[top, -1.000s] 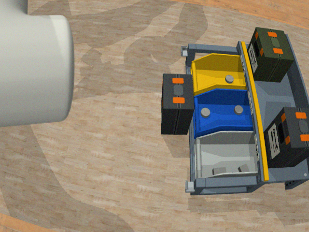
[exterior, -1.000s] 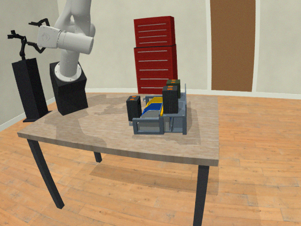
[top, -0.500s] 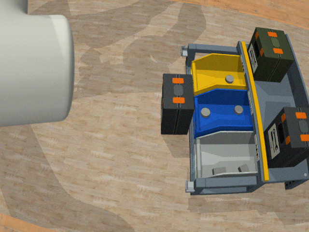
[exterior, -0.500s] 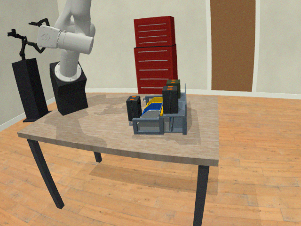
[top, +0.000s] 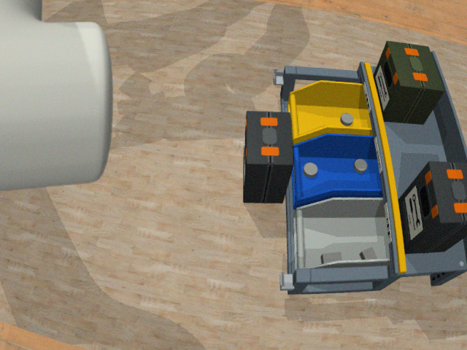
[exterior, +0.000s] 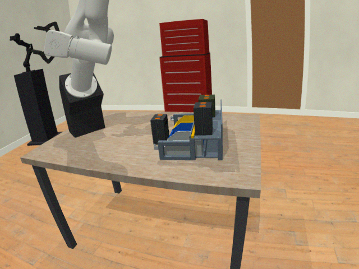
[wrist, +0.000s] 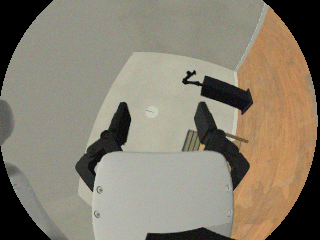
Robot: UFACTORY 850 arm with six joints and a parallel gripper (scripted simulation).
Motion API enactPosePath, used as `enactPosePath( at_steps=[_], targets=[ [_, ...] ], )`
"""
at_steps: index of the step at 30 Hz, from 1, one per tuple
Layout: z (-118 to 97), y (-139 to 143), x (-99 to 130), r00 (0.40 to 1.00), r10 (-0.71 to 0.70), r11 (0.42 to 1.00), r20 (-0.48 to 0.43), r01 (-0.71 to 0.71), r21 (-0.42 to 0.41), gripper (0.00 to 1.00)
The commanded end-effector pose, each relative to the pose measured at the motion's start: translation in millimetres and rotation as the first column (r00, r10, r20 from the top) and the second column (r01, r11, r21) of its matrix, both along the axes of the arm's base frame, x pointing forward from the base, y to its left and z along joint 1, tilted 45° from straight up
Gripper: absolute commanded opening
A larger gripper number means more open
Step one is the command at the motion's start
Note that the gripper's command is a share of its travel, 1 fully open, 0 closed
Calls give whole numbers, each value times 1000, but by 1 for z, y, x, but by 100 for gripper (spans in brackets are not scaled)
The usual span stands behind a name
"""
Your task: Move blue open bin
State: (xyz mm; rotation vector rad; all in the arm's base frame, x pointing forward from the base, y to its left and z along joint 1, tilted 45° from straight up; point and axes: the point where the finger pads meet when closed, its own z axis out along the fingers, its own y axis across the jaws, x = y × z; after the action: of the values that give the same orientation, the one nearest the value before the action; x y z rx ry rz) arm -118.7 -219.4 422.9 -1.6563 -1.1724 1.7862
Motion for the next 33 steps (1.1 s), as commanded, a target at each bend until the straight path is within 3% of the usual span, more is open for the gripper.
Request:
enactPosePath(
  at_steps=[1,5,6,10,22,23,27,33],
  targets=[
    [43,22,12,972,235,967,-22,-231,104,100],
    [43,22,12,972,235,967,-22,-231,104,100],
    [9,5,2,999,-1,1000,52,1,-6,100],
    [43,23,12,967,0,1000,256,7,-27,100],
    [43,23,12,967,0,1000,256,7,-27,100],
    [30,14,6,985,-11,999,174,17,-32,100],
    [64,32,16,928,-5,998,372,25,-49,100],
    [64,32,16,928,-5,998,372,25,-49,100]
  ],
)
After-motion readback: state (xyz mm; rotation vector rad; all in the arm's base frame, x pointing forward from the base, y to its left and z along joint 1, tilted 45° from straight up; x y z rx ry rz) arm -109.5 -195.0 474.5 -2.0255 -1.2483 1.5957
